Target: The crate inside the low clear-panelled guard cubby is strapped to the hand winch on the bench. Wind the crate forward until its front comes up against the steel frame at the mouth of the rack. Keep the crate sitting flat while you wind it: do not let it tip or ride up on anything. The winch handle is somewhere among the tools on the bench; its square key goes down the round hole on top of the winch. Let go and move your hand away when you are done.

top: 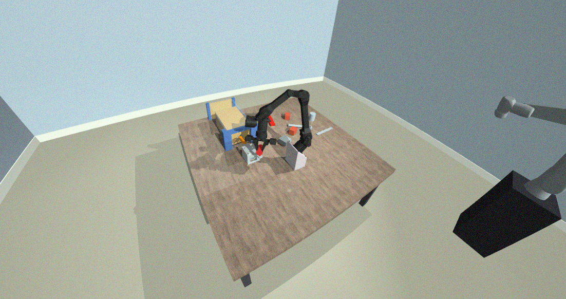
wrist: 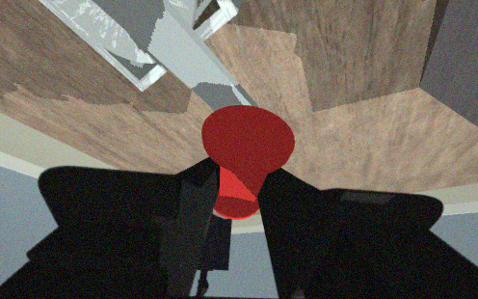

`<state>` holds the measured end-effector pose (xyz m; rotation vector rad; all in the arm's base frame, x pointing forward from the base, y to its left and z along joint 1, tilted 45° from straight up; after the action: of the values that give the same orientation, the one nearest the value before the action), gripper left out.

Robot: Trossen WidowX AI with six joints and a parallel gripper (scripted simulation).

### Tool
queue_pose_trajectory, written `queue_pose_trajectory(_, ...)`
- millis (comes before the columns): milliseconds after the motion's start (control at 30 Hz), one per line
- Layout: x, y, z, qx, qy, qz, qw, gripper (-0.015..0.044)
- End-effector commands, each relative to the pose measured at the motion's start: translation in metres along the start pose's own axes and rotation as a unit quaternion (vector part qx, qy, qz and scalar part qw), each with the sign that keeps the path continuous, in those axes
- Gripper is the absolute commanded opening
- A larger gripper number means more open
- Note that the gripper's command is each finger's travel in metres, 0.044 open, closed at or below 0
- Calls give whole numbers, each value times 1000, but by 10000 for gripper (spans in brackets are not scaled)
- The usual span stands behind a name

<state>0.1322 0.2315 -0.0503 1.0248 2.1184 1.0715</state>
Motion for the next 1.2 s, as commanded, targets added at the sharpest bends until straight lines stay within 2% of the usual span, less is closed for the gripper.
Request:
queue_pose_trajectory(0, -17, 4, -9, 6, -7, -13, 1000, 0)
queue_pose_trajectory(1167, -67, 28, -13, 6, -8, -15, 1000, 0)
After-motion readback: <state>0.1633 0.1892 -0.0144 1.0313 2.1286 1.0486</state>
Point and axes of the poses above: the point midway between the two fingers, 35 mm back from their tips, its own y axis back along the fingers, its own z axis across the jaws, x = y × z, the point moved 10 cm from there along y, back along the fingers, and after that the axes turned 9 degrees about -y, right-handed, at the moved point
